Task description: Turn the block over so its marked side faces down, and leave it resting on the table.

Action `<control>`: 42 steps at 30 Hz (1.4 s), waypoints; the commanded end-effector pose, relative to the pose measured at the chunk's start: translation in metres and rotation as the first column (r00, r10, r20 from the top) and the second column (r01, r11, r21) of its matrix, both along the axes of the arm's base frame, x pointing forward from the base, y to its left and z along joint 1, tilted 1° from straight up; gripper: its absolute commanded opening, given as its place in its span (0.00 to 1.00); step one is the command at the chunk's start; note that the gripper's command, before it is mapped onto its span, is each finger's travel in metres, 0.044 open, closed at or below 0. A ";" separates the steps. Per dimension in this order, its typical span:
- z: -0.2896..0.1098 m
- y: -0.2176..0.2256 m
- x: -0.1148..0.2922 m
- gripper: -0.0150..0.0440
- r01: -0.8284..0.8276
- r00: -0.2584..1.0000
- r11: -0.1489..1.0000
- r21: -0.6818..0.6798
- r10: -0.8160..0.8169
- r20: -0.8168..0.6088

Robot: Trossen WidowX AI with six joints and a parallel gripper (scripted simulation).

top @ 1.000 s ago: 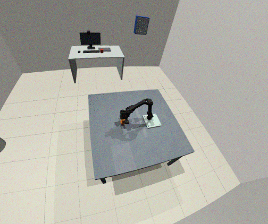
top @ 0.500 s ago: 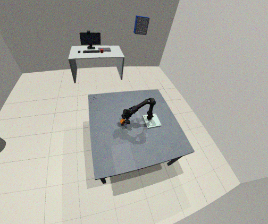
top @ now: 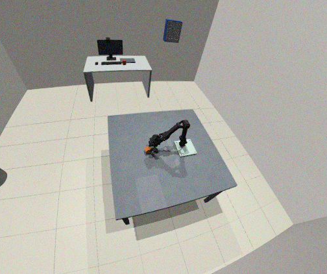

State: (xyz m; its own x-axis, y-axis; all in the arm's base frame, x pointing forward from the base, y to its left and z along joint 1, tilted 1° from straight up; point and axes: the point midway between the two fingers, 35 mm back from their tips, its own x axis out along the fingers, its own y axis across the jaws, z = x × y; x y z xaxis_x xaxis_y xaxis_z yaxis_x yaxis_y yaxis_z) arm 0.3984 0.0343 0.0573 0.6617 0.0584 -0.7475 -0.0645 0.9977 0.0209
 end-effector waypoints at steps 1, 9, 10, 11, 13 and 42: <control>-0.007 0.000 0.000 0.25 0.007 0.998 1.000 0.003 -0.007 0.063; -0.013 0.000 -0.002 0.25 0.009 0.982 1.000 0.012 -0.011 0.191; -0.014 0.000 -0.003 0.25 0.009 0.978 1.000 0.013 -0.011 0.207; -0.014 0.000 -0.004 0.25 0.009 0.975 1.000 0.014 -0.012 0.223; -0.014 0.000 -0.006 0.25 0.009 0.967 1.000 0.017 -0.013 0.254; -0.010 -0.001 -0.014 0.43 0.010 0.929 1.000 0.026 -0.019 0.370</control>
